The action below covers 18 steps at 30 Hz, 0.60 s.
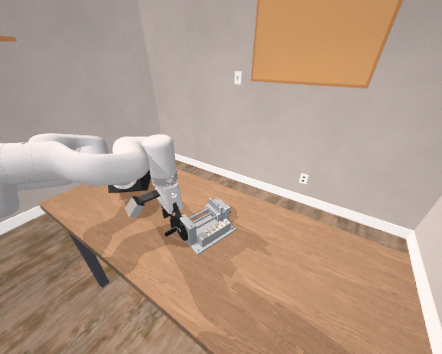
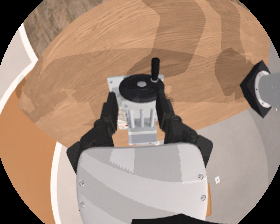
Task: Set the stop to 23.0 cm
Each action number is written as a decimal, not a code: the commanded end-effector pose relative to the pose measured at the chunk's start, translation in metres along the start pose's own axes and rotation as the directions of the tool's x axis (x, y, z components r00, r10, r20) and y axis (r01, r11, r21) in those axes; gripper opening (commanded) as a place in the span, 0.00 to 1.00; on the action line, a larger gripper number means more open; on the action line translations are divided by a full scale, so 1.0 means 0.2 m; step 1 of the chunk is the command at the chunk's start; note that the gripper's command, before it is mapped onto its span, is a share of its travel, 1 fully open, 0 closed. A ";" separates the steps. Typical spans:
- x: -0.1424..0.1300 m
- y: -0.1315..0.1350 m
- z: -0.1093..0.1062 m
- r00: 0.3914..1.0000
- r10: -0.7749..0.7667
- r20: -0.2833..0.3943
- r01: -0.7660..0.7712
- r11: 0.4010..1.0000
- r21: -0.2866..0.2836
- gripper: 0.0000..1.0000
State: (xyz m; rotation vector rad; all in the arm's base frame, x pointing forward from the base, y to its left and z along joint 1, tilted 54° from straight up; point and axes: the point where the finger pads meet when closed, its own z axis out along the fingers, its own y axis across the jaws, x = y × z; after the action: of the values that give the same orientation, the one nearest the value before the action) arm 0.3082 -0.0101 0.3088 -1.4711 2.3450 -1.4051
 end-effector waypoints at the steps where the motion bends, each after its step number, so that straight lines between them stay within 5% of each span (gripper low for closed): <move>1: 0.03 0.15 -0.03 1.000 0.002 0.009 -0.002 1.000 0.006 0.57; 11: 0.04 0.20 -0.03 1.000 0.002 0.009 -0.002 1.000 0.006 0.57; 18: 0.04 0.20 0.15 1.000 0.002 0.009 -0.002 1.000 0.006 0.57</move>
State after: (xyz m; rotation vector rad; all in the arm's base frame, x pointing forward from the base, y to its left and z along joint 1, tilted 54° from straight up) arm 0.2804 -0.0194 0.2750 -1.4722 2.3383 -1.4000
